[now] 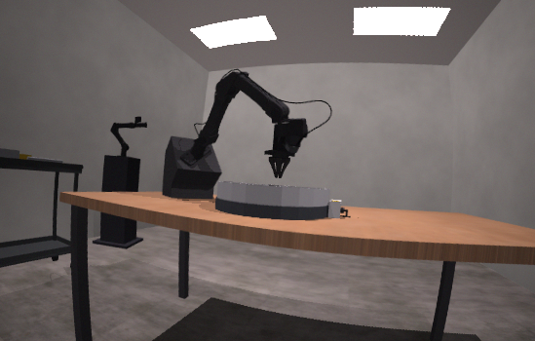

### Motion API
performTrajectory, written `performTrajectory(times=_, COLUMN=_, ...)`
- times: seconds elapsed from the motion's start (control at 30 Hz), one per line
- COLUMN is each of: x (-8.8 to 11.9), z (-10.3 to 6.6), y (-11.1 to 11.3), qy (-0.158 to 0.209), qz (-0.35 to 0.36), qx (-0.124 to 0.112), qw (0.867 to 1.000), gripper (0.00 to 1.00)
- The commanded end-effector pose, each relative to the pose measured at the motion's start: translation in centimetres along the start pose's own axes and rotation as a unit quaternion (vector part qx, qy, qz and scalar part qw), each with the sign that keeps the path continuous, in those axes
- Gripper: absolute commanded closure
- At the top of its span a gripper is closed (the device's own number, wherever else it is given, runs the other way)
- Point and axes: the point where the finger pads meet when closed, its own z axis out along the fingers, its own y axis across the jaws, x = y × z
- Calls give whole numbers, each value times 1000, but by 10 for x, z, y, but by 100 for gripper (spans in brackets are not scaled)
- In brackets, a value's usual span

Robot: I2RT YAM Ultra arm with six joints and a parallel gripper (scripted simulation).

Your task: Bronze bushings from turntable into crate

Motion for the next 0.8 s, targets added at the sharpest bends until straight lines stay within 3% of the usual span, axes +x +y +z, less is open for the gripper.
performTrajectory(times=0.0, x=-10, z=-18, y=5, qy=-18, qz=5, qx=-13, qw=1000, gripper=84)
performTrajectory(times=0.43, x=-10, z=-18, y=4, qy=-18, qz=5, qx=-12, qw=1000, gripper=87)
performTrajectory(times=0.77, x=9, z=-10, y=-2, qy=-12, qz=-16, qx=-8, qw=1000, gripper=87)
